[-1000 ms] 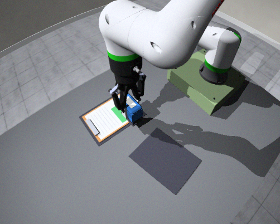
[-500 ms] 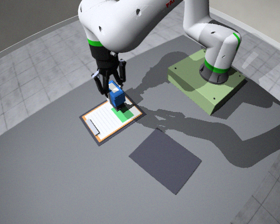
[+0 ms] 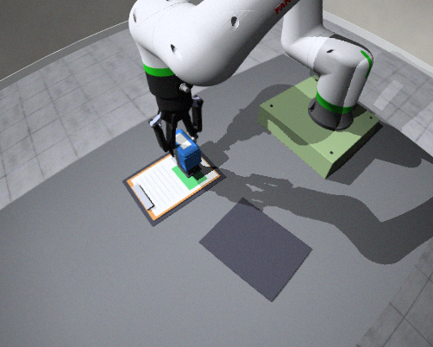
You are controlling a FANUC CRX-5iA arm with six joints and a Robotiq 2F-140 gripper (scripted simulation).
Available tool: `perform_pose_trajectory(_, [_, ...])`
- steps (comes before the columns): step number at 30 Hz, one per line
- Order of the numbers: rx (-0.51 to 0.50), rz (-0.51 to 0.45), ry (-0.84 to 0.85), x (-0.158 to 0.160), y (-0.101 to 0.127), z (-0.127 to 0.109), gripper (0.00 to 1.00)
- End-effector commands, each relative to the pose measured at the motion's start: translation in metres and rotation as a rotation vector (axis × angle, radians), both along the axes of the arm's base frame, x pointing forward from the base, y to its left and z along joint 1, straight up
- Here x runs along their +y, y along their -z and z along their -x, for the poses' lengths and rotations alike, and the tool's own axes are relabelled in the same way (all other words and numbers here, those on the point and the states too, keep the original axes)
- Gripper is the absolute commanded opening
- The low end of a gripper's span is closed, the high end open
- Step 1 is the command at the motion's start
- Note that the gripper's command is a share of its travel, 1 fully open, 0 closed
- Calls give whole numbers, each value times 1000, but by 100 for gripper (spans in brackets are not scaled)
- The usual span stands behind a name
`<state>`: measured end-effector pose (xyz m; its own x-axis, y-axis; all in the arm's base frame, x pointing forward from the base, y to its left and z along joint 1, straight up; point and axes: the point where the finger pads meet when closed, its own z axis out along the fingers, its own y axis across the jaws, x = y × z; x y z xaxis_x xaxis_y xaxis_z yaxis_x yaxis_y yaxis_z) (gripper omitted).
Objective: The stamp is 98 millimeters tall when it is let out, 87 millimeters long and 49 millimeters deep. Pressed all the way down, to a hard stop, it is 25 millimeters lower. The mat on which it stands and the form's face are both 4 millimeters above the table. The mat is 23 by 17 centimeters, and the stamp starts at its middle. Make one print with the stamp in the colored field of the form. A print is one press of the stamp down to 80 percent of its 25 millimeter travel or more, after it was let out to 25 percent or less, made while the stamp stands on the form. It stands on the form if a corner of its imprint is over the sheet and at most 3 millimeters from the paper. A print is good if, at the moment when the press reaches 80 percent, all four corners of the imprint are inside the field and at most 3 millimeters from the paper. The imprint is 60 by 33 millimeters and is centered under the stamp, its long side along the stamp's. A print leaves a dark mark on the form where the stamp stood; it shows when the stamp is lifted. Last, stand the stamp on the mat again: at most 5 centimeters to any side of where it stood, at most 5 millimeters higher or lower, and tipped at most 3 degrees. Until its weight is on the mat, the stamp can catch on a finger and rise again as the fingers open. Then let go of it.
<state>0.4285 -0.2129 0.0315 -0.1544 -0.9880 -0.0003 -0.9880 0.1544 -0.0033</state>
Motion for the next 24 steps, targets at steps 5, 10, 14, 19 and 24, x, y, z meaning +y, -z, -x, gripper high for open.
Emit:
perform_pose_trajectory(5, [-1, 1, 0, 5, -1, 0, 19])
perform_pose_trajectory(10, [-1, 1, 0, 5, 0, 0, 19])
perform_pose_trajectory(14, [-1, 1, 0, 5, 3, 0, 19])
perform_pose_trajectory(19, [-1, 1, 0, 5, 8, 0, 19])
perform_pose_trajectory(24, [-1, 1, 0, 5, 19, 0, 19])
